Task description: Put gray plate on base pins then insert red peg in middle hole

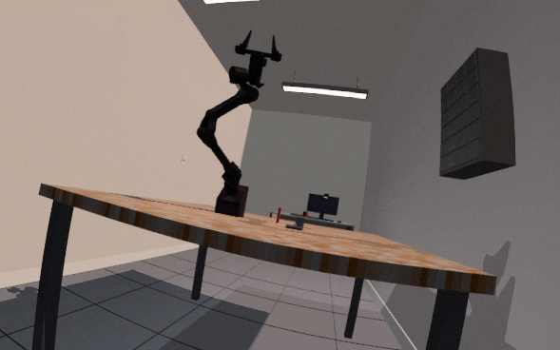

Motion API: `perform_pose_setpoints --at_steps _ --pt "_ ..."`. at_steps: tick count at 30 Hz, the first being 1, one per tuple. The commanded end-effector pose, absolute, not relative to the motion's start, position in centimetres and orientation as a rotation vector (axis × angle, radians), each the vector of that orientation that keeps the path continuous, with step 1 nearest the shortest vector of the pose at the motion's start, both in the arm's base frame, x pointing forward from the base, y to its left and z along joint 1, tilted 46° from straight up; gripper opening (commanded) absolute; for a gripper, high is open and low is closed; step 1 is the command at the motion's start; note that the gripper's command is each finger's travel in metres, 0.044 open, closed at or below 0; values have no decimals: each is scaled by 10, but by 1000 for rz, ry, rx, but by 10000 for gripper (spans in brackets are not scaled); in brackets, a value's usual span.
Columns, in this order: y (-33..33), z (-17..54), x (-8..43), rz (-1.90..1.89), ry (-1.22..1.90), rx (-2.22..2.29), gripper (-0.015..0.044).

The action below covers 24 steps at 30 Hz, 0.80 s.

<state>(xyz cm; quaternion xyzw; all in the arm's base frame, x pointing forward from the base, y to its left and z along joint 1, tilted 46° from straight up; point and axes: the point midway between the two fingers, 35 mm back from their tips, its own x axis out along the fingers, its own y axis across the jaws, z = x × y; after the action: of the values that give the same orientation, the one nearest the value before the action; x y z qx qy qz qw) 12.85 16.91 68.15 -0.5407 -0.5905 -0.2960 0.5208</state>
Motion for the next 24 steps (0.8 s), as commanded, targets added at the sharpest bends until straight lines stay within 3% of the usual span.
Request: perform_pose_setpoints --at_steps 1,14,24 --pt "196 661 167 -483 -1368 -1293 440" --pt "244 579 287 48 -998 -1204 440" --pt "279 445 390 434 -379 -777 440"
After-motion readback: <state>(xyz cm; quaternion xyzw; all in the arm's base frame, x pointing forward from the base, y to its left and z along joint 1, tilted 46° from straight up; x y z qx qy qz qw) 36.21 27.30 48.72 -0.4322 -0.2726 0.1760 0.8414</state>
